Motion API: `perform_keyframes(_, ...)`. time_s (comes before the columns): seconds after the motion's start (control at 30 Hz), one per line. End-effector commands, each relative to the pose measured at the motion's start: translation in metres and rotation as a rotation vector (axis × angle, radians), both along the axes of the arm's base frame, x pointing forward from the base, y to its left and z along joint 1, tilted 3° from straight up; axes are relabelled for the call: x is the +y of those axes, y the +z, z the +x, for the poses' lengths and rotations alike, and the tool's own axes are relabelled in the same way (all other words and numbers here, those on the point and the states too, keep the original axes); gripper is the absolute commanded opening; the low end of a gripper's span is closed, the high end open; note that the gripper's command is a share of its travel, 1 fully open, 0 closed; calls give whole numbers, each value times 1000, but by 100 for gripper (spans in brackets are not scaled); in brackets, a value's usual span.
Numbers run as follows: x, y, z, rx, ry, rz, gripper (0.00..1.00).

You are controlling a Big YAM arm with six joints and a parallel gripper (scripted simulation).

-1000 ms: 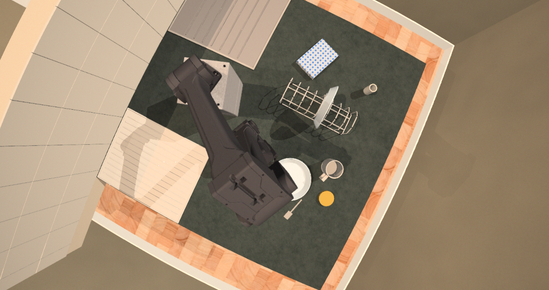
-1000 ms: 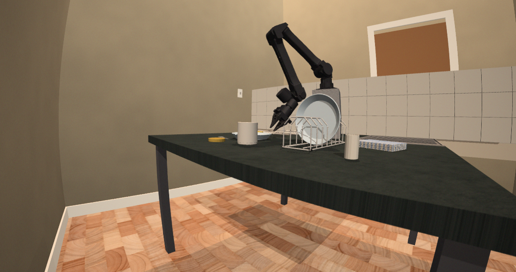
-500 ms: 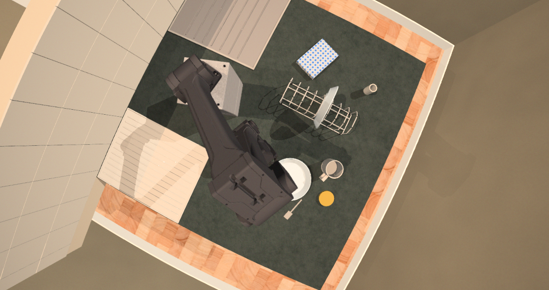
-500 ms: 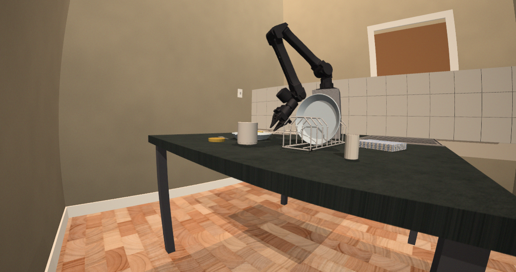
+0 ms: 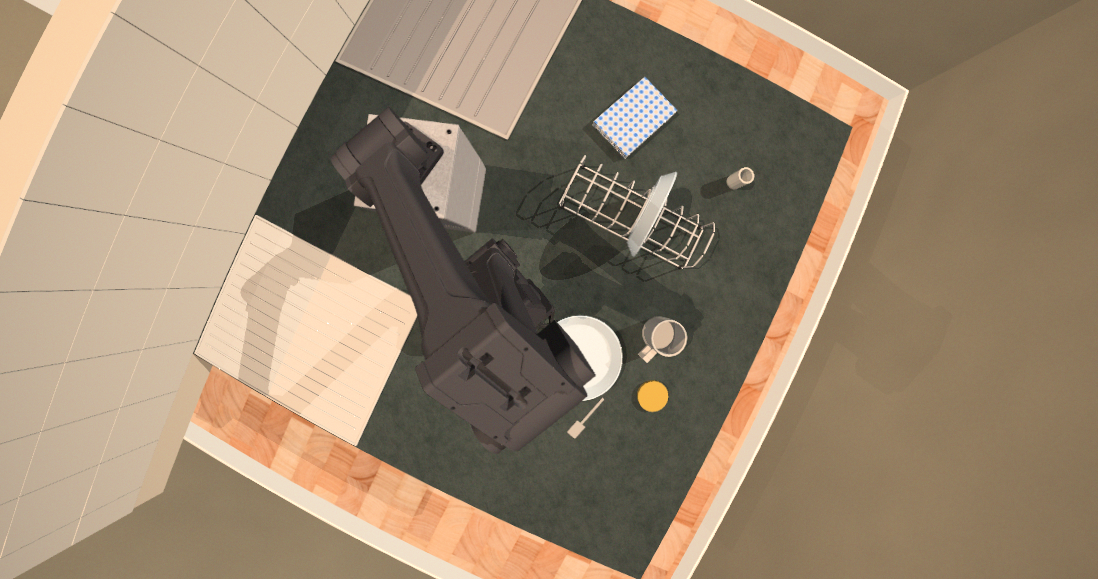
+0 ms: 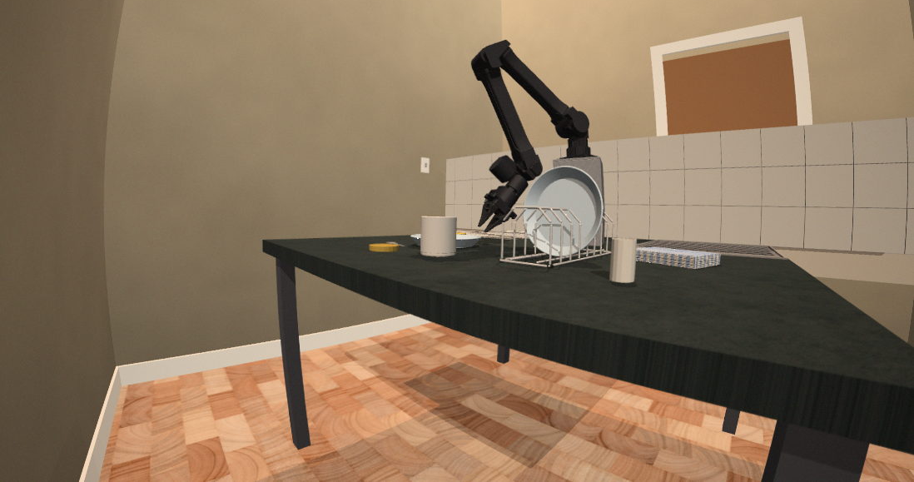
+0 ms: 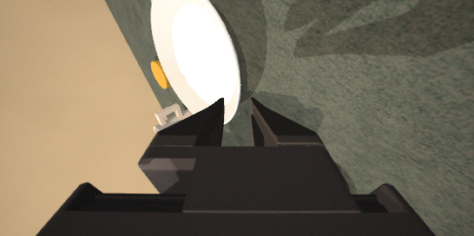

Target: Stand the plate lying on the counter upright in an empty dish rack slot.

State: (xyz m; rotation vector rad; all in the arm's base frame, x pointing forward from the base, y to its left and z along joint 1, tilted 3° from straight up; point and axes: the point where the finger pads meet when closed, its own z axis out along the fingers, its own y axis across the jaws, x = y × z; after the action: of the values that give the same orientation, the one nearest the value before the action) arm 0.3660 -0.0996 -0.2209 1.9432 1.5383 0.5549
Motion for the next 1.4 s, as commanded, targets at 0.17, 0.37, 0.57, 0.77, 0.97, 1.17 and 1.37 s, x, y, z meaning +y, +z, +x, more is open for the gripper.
perform_keyframes(0.17,-3,-3,0,-12,-1,-6,26)
perform_keyframes(0.37,-3,-3,0,-12,-1,-6,26)
perform_keyframes(0.57,-3,-4,1,-12,0,-6,26)
perform_keyframes(0.77,-3,-5,1,-12,0,-7,26)
perform_keyframes(0.97,-4,-6,2,-12,0,-7,26)
perform_keyframes(1.17,-4,-7,3,-12,1,-7,26)
perform_keyframes(1.37,-4,-10,3,-6,1,-6,26)
